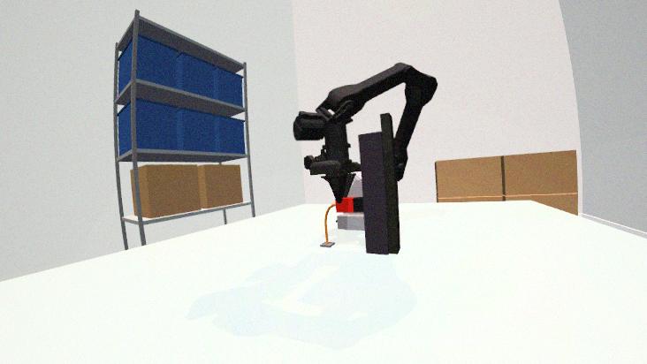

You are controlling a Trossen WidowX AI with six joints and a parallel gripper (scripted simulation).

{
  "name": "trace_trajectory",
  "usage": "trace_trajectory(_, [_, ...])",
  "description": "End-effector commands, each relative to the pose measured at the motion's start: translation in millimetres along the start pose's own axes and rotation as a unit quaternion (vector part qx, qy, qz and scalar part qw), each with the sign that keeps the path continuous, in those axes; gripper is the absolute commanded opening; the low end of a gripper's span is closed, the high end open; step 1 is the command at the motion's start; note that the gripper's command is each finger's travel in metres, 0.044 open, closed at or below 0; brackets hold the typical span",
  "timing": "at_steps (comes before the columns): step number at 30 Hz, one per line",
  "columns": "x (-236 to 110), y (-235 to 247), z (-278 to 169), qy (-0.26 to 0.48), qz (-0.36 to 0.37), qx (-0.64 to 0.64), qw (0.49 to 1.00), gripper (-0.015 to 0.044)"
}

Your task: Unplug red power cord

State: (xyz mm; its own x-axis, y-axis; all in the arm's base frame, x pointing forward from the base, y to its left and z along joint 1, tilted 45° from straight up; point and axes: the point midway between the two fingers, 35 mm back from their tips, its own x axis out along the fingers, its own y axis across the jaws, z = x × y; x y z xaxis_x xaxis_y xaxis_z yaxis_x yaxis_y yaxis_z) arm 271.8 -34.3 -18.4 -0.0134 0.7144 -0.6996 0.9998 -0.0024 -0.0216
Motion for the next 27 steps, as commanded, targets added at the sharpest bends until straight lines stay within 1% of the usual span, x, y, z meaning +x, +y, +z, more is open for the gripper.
trace_trajectory(1, [-2.5, 1.6, 12.4, -0.009, 0.002, -0.001, 1.0, 0.0])
trace_trajectory(27, [-8.9, 1.3, 54.5, -0.009, 0.003, 0.001, 1.0, 0.0])
